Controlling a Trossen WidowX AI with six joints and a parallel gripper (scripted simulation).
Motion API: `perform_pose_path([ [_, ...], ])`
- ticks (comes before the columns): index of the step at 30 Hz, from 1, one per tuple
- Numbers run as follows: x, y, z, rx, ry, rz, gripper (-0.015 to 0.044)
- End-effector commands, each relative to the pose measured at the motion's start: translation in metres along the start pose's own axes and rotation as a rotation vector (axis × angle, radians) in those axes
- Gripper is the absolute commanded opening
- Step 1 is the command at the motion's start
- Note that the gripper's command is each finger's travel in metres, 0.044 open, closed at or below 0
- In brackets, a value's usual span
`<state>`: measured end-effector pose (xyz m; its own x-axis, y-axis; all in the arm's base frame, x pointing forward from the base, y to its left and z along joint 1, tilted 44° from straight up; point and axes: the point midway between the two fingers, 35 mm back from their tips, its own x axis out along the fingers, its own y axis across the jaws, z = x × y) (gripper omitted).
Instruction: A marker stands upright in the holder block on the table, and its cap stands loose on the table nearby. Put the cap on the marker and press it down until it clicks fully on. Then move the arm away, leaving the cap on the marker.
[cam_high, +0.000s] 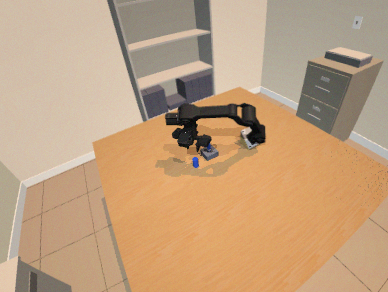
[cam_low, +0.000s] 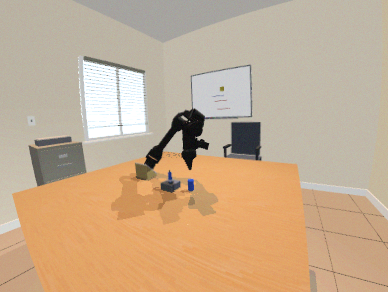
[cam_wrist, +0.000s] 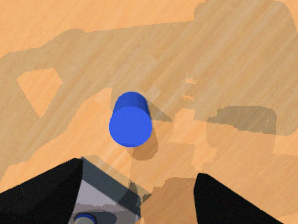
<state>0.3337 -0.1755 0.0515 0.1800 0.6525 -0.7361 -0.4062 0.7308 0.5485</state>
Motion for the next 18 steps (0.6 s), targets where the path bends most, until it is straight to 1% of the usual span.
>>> perform_pose_path([
  [1,0.028,0.003,0.000,0.008,0.006,0.017,0.0251],
  [18,0.057,0.004,0.001,0.008,0.005,0.018,0.0251],
])
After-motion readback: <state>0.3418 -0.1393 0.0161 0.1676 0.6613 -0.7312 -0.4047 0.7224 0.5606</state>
